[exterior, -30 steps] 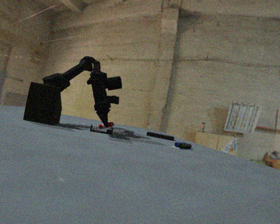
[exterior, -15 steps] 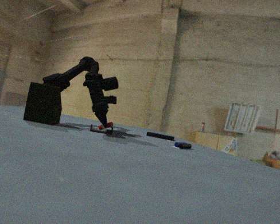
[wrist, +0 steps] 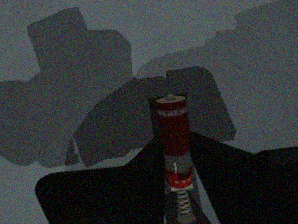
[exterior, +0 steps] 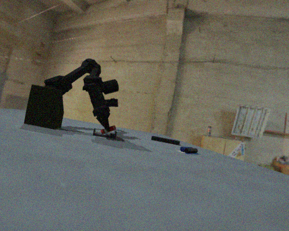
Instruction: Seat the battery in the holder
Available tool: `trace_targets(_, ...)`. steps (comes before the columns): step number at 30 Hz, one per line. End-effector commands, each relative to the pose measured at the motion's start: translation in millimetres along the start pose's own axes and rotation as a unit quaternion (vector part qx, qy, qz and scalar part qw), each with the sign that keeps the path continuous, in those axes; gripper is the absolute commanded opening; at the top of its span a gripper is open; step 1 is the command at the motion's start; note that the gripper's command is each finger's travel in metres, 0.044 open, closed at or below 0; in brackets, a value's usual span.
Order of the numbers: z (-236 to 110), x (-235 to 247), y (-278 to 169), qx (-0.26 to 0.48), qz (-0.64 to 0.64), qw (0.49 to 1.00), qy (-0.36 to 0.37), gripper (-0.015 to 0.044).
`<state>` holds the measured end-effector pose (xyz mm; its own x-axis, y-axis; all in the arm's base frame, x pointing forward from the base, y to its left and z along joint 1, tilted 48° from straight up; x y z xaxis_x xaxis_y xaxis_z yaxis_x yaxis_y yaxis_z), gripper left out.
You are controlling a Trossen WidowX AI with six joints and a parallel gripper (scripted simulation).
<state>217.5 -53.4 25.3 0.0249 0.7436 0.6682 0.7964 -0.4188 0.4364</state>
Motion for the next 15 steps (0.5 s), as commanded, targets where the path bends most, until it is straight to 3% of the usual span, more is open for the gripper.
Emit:
trace_targets(1,-1,0,-3,-0.001,0.002,1.0,-0.002,0.0059)
trace_targets(15,-6,1,-16,-0.001,0.002,1.0,-0.002,0.0059)
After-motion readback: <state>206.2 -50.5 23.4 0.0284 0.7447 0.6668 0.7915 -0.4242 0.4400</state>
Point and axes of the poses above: the point midway between the two fingers, 35 mm back from their tips, its own z axis out along the fingers, its own x axis across the jaws, y = z × x, the point moved 10 cm from there along -z, back along the fingers, and after that the axes turned 6 degrees about -z, right-handed, at the moved point
